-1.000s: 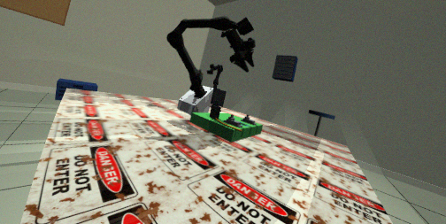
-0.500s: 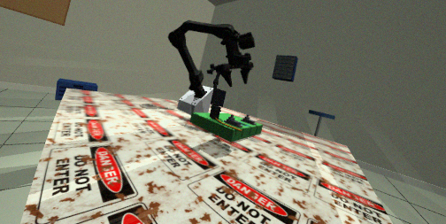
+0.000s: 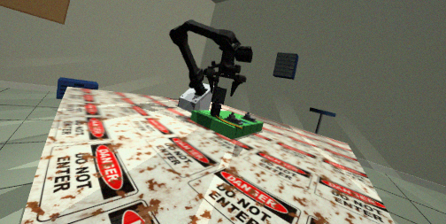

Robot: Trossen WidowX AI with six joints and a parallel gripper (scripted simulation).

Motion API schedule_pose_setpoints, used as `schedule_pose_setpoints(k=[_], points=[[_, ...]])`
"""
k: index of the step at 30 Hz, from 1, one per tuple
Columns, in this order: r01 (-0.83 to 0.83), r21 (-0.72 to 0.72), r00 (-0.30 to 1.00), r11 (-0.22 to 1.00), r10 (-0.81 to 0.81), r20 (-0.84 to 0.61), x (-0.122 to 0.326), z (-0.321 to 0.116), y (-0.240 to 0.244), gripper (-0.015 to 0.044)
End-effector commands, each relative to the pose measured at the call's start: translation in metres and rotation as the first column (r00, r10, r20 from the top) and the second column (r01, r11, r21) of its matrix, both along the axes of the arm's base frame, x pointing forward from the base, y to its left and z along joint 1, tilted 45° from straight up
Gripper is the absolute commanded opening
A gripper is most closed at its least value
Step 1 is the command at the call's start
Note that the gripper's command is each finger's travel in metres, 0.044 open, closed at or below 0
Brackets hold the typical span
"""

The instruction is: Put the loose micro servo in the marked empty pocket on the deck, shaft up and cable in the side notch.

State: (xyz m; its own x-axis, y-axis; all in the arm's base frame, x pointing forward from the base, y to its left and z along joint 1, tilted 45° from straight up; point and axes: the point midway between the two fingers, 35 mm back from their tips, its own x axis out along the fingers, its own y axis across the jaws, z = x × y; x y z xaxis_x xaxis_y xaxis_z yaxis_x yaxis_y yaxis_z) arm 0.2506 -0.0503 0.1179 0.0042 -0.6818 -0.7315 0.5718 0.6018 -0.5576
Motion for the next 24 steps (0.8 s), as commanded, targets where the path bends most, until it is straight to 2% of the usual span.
schedule_pose_setpoints(k=[1,24], points=[[0.044,-0.031,0.999,0.999,-0.044,-0.009,-0.005,-0.002,-0.01,0.044],[0.044,-0.033,0.999,0.998,-0.044,-0.009,-0.006,-0.03,-0.036,0.044]])
